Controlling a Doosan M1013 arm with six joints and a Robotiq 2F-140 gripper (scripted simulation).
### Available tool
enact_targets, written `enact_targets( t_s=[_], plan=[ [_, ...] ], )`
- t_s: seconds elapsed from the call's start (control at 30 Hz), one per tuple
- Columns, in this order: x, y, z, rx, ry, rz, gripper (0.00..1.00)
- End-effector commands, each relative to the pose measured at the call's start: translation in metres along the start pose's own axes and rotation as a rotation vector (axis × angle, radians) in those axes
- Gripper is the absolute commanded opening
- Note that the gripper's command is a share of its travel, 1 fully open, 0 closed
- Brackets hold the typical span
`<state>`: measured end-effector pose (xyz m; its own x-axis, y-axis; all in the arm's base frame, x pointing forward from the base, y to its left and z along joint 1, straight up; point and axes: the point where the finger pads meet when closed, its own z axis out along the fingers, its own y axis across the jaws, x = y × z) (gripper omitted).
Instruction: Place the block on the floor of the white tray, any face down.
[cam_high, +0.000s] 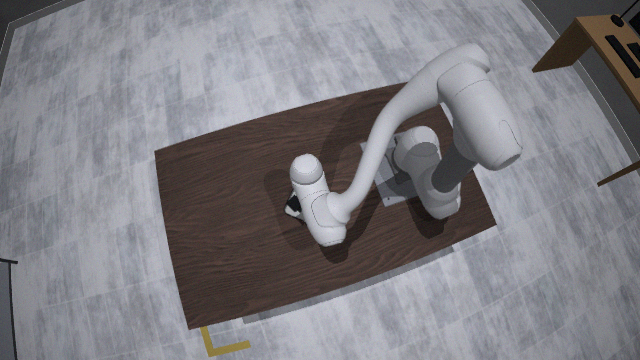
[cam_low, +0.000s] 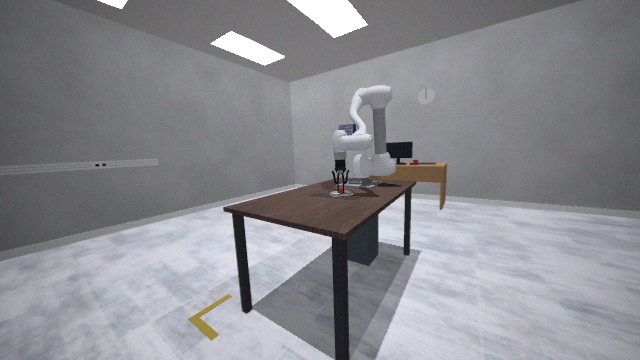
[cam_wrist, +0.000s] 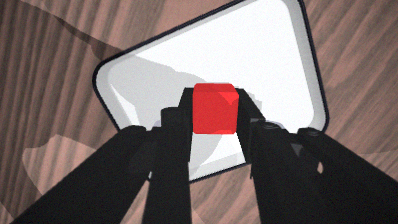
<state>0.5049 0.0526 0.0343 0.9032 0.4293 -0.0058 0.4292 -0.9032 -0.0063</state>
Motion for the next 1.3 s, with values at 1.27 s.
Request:
enact_targets(
  t_s=[1.27],
  plan=[
    [0.0006,0.0,0.0058,0.0,0.001,0.0,0.1]
  ],
)
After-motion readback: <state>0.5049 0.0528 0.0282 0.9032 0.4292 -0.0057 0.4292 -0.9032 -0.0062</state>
